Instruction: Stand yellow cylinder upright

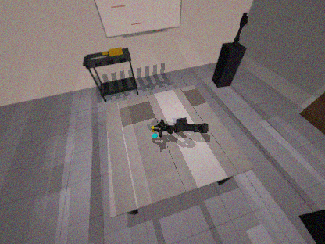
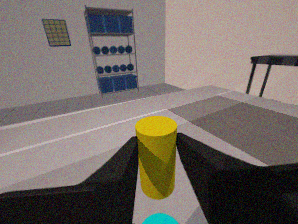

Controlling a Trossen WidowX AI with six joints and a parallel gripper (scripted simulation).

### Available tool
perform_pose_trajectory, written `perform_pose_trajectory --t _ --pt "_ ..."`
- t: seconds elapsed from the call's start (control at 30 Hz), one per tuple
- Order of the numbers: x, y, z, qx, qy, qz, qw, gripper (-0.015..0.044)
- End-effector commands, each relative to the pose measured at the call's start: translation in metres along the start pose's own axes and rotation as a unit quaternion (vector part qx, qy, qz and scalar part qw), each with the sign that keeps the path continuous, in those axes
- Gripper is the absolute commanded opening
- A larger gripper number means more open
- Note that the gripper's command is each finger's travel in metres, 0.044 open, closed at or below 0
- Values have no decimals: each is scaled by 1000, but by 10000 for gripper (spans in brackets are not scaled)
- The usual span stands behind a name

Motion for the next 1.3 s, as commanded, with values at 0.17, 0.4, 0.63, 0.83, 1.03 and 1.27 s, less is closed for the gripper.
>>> perform_pose_trajectory --t 0.17,0.4,0.63,0.83,1.03,1.27 --pt "28 -6 3 4 -4 1 1000 105" --pt "48 -6 5 4 -4 1 1000 105" --pt "68 -3 7 3 -4 0 1000 105" --pt "77 -1 7 2 -4 0 1000 105" --pt "90 -1 9 1 -1 2 1000 105" --pt "93 -1 9 0 -1 3 1000 105"
Point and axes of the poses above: the point midway between the two fingers, 35 mm back from their tips, its own y axis back along the fingers, its own z axis across the jaws, x = y × z, the point moved 10 cm from there along y, back along the fingers, and after that the axes turned 7 degrees about y, right-handed, at the moved point
